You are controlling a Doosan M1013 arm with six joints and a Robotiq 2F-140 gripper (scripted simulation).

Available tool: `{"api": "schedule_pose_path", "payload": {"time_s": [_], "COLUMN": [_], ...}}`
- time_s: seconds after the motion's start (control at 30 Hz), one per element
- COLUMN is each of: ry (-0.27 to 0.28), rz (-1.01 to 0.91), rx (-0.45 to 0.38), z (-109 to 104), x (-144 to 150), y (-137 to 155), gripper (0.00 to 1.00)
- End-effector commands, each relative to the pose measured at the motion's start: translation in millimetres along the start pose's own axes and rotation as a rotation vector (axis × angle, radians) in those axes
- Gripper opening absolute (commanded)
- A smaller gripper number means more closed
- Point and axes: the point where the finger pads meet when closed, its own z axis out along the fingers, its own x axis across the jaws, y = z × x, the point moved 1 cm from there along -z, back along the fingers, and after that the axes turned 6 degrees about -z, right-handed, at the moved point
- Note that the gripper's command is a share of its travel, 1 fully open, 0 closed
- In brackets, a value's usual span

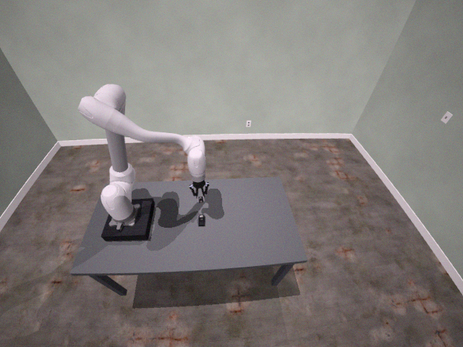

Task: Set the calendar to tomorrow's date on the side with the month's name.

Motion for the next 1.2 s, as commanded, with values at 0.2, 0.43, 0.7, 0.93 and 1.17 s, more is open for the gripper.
{"api": "schedule_pose_path", "payload": {"time_s": [0.2, 0.43, 0.7, 0.93, 1.17], "ry": [0.000, 0.000, 0.000, 0.000, 0.000], "rz": [0.000, 0.000, 0.000, 0.000, 0.000], "rx": [0.000, 0.000, 0.000, 0.000, 0.000], "z": [24, 49, 82, 92, 94], "x": [0, 0, 0, 0, 0], "y": [0, 0, 0, 0, 0], "gripper": [0.17, 0.17, 0.17, 0.17, 0.17]}}
